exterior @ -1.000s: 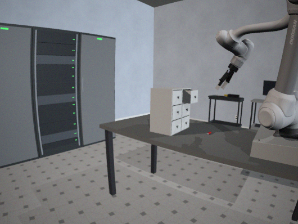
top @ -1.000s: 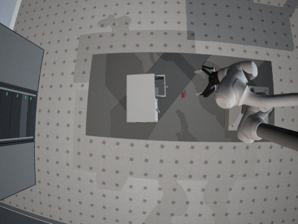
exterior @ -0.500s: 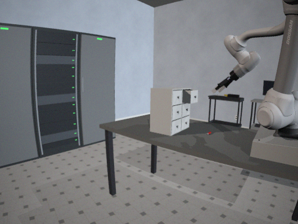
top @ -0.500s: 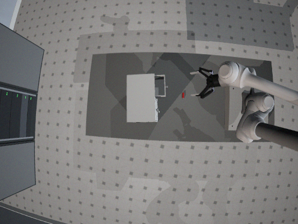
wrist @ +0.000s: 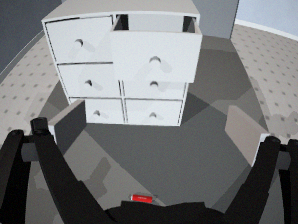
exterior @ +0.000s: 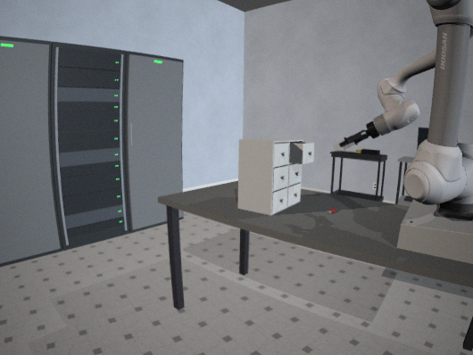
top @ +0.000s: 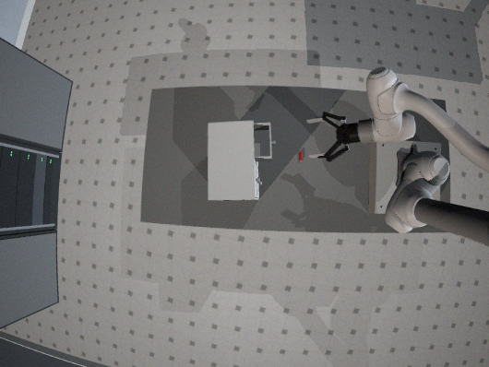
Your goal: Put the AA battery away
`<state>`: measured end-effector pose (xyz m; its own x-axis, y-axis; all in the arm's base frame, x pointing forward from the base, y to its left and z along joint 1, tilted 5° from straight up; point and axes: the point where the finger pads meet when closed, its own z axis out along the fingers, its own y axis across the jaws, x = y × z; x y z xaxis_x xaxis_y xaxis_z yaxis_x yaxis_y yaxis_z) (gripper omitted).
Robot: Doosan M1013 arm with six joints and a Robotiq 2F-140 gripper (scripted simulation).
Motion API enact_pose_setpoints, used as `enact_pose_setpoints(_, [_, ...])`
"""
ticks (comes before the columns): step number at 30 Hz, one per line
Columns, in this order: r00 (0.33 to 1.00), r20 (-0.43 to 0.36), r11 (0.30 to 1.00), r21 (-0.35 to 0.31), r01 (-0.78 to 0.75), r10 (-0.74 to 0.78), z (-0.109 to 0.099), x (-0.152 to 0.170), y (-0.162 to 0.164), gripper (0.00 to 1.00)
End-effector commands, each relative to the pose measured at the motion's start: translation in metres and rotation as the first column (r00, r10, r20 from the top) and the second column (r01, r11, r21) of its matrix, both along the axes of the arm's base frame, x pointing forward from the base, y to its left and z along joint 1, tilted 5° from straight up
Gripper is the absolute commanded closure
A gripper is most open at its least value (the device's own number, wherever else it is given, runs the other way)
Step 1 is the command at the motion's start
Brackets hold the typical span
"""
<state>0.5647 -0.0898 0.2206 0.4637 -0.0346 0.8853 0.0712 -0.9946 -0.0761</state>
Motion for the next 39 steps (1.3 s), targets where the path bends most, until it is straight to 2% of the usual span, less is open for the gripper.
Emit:
enact_pose_setpoints(1, [0.996, 0.09, 1.0, -0.001, 0.004, -0.004, -0.0049, 0.0036, 0.0038, 0.0])
enact_pose_setpoints(10, [0.987, 0.158, 1.0, 0.004, 0.009, -0.009, -0.0103, 0.0096, 0.0045, 0.0])
enact_pose_setpoints(20, [0.985, 0.171, 1.0, 0.004, 0.011, -0.011, -0.0112, 0.0106, 0.0042, 0.0])
enact_pose_setpoints(21, [0.985, 0.171, 1.0, 0.004, 0.011, -0.011, -0.0112, 0.0106, 0.0042, 1.0])
enact_pose_setpoints(39, [0.985, 0.171, 1.0, 0.004, 0.011, -0.011, -0.0112, 0.0106, 0.0042, 1.0])
